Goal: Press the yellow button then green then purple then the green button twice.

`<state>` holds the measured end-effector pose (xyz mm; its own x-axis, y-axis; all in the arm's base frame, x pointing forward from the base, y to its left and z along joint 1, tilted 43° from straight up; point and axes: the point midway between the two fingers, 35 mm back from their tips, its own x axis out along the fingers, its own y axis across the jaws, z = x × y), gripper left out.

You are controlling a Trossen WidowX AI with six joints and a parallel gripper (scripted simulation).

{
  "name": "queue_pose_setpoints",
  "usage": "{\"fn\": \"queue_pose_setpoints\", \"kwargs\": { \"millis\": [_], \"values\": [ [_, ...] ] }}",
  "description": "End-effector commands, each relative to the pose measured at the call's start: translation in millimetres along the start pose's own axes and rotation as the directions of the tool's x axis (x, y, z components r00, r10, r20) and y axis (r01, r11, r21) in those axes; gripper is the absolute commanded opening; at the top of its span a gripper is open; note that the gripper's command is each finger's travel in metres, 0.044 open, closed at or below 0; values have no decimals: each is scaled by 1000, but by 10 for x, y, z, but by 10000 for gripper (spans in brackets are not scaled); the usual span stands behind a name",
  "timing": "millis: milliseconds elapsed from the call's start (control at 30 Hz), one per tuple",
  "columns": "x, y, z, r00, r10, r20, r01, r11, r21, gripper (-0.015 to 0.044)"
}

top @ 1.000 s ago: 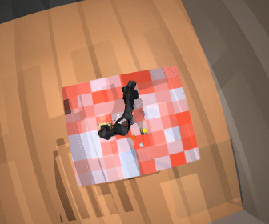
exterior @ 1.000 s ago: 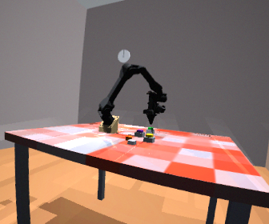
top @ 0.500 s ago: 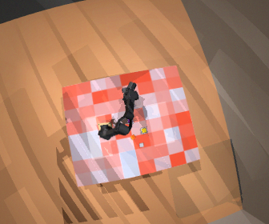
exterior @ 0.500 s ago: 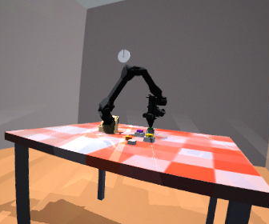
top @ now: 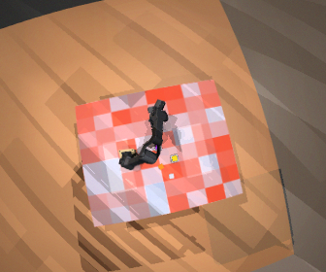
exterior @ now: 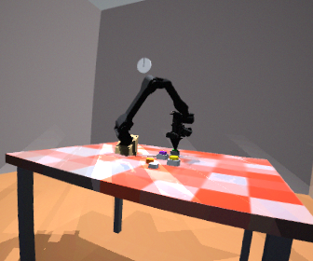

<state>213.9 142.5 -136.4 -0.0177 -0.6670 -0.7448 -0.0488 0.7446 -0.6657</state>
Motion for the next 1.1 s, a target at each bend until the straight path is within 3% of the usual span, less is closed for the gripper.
{"fn": "queue_pose_setpoints", "kwargs": {
  "millis": [0, 400, 567, 733, 1067],
  "values": [
    [7, -8, 3, 1000, -5, 3, 5, 1000, -6, 20],
    [-348, 0, 3, 1000, -3, 3, 3, 1000, -6, 20],
    [-915, 5, 0, 1000, -2, 2, 2, 1000, -7, 20],
    [-944, -20, 1, 1000, -2, 2, 2, 1000, -7, 20],
    [-986, -1325, -15, 1000, -8, 0, 8, 1000, -9, 20]
  ]
}}
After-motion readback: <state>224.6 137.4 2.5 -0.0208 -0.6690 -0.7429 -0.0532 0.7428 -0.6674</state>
